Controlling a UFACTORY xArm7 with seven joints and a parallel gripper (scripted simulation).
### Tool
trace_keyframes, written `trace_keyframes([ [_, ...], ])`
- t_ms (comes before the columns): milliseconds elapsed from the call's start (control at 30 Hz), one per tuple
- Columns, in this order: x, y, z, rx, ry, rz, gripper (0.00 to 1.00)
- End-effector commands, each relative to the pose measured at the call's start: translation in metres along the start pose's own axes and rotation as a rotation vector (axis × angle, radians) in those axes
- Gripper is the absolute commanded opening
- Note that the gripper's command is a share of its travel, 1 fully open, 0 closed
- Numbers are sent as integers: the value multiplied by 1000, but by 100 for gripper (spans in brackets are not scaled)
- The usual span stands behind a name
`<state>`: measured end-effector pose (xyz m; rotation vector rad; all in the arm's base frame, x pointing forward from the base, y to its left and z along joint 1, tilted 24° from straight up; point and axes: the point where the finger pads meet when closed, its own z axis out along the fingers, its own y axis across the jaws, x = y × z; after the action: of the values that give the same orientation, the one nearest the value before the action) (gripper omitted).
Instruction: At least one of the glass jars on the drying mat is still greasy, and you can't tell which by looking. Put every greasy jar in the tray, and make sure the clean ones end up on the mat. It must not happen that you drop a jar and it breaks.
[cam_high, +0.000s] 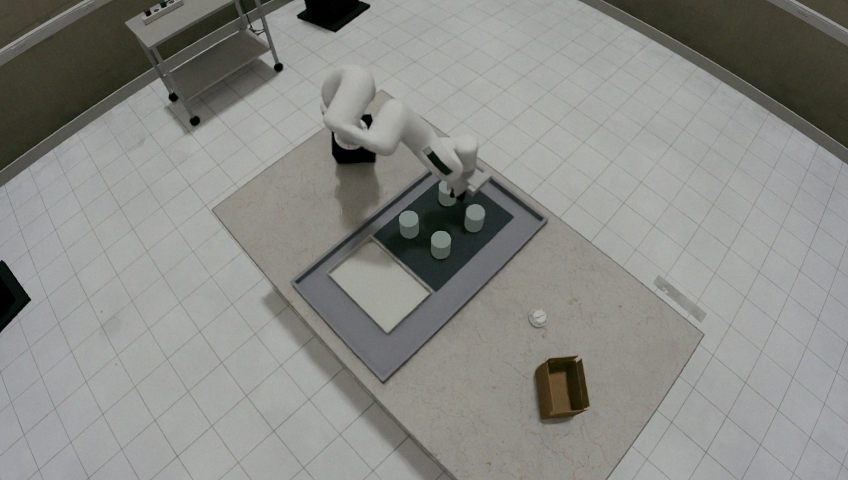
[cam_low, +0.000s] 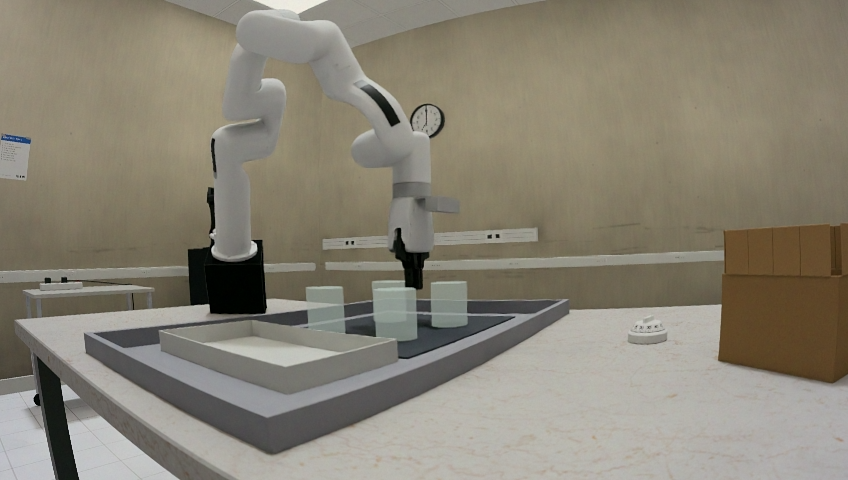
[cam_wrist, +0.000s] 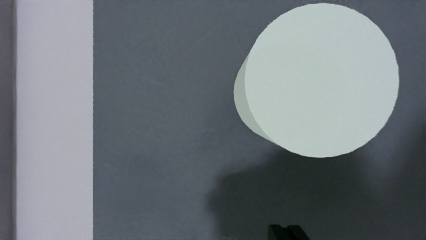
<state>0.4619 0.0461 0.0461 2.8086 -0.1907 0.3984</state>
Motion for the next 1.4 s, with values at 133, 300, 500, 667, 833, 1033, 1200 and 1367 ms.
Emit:
trace_keyframes([
  [133, 3, -2, 1, 0, 9, 1, 0],
  [300, 1, -2, 1, 0, 9, 1, 0],
  [500, -2, -2, 1, 0, 9, 1, 0],
  [667, -3, -2, 1, 0, 9, 1, 0],
  [833, -5, -2, 1, 0, 9, 1, 0],
  [1033, -7, -2, 1, 0, 9, 1, 0],
  [1200, -8, -2, 1, 0, 9, 1, 0],
  [1367, -10, -2, 1, 0, 9, 1, 0],
])
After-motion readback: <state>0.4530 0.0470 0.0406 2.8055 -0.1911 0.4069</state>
